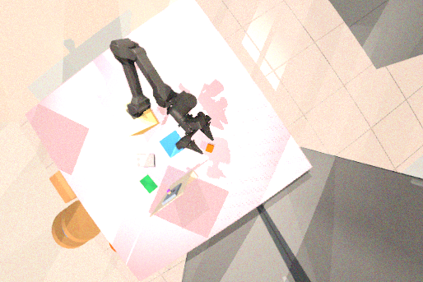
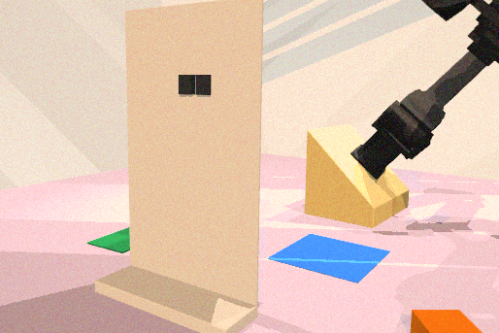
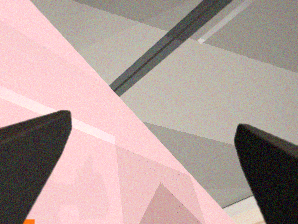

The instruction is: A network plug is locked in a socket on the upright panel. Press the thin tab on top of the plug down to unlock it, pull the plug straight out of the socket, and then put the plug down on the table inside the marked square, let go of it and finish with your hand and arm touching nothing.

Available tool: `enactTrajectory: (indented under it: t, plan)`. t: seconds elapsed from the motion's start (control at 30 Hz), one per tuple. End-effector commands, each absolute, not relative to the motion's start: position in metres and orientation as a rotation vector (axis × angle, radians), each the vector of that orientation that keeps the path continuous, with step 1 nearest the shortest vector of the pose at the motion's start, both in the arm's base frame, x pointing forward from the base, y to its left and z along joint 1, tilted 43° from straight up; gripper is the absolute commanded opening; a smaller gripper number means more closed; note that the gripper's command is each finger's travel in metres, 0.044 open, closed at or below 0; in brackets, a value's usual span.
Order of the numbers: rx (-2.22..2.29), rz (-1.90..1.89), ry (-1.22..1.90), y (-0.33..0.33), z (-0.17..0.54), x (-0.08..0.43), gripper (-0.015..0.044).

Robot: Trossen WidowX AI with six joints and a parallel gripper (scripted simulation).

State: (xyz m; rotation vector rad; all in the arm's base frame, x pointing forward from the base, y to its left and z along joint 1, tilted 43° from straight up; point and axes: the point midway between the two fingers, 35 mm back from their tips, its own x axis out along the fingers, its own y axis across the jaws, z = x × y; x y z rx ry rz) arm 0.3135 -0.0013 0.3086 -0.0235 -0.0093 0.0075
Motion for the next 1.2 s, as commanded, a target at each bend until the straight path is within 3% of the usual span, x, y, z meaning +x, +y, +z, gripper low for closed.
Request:
enactTrajectory:
  t: [0.0,0.3,0.7,1.17]
  plan:
    - [-0.026,0.006,-0.009,-0.002,0.308,0.314,0.0374]
    - [-0.166,-0.046,0.017,-0.033,0.265,0.336,0.0156]
    - [-0.36,-0.116,0.066,-0.081,0.201,0.341,0.0156]
    - [-0.575,-0.187,0.139,-0.125,0.136,0.312,0.0156]
